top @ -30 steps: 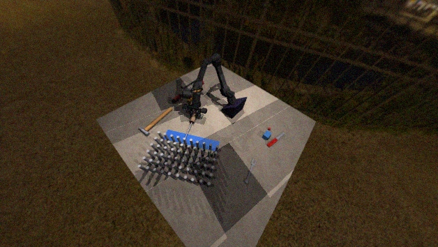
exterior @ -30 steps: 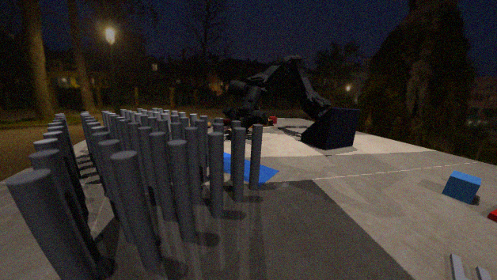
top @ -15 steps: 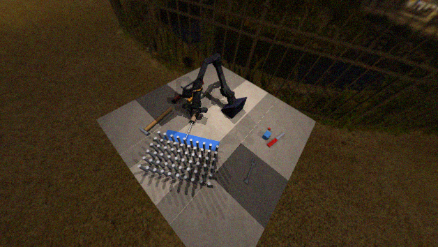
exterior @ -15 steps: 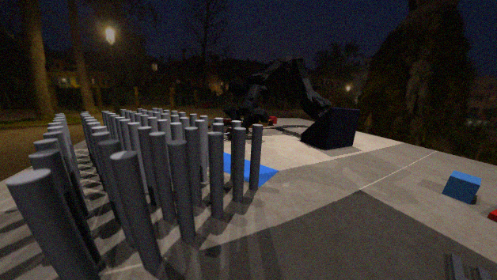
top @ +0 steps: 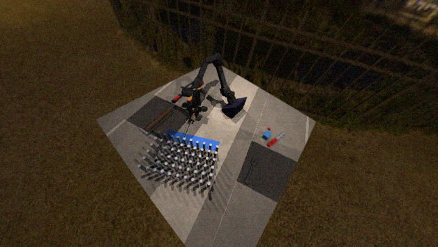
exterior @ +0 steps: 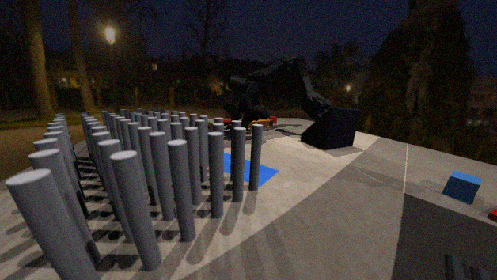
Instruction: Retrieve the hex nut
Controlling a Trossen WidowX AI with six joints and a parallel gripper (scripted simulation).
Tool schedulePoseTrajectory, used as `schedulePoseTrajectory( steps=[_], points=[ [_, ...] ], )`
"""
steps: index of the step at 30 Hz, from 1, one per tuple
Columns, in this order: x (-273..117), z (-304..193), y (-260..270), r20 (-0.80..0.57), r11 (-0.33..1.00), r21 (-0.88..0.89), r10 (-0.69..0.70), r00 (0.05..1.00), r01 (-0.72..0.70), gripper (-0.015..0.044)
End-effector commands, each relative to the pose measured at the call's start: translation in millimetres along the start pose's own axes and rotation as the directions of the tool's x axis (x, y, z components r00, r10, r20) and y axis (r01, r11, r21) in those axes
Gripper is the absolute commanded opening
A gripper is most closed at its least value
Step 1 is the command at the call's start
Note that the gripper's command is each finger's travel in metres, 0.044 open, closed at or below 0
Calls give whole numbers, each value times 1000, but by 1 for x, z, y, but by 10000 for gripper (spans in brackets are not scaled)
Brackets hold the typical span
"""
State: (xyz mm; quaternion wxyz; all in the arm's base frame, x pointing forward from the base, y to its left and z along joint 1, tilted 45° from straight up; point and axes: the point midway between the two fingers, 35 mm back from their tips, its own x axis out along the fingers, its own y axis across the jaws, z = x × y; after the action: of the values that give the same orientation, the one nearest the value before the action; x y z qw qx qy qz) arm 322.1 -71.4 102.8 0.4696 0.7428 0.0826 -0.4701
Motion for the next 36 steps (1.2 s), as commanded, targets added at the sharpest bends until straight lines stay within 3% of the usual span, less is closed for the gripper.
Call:
schedulePoseTrajectory(
  steps=[1, 12, 36],
  points=[
    [-10, 5, 2, -6, 1000, 3, 9, 1000, -9, 0],
    [-31, 24, -4, -4, 1000, -6, 2, 1000, -2, 0],
    [-121, -49, 6, -6, 1000, 8, -1, 1000, 1, 0]
  ],
)
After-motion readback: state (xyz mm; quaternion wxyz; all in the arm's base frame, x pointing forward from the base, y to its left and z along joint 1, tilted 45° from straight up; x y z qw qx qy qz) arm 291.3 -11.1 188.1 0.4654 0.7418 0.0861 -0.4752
